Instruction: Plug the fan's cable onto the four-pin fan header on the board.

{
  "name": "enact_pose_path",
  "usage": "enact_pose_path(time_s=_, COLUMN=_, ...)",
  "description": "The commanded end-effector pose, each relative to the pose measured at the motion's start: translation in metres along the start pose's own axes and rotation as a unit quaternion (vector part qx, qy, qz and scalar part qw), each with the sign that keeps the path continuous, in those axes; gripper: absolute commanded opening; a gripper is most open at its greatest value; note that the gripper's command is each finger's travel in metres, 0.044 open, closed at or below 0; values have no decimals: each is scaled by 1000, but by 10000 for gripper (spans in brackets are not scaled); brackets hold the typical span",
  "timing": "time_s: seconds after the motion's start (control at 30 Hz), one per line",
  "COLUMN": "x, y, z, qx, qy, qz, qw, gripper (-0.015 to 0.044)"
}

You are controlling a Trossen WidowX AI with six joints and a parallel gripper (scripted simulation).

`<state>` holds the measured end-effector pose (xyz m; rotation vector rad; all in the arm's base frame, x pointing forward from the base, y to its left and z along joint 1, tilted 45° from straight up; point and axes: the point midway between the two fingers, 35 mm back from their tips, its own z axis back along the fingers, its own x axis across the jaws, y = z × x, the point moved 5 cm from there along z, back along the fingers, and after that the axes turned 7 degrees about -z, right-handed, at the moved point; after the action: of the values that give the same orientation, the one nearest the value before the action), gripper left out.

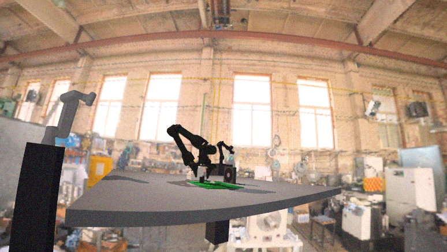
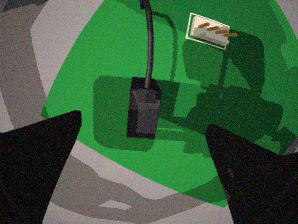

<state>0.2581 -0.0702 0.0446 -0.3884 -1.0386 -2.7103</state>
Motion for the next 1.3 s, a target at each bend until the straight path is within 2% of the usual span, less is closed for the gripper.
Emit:
enact_pose_path(time_s=0.0, x=2, y=-2, z=-8, qx=2, qy=-5, qz=7, qw=1000, gripper=440)
enact_pose_path(time_s=0.47, x=3, y=-2, z=-21, qx=3, qy=-5, qz=7, qw=1000, gripper=440)
enact_pose_path(time_s=1.0, x=2, y=-1, z=-19, qx=1, qy=-2, qz=1, qw=1000, gripper=20)
enact_pose_path(time_s=1.13, x=2, y=-1, z=-17, qx=1, qy=-2, qz=2, qw=1000, gripper=0)
enact_pose_path(time_s=1.27, x=1, y=-1, z=28, qx=1, qy=-5, qz=7, qw=1000, gripper=0)
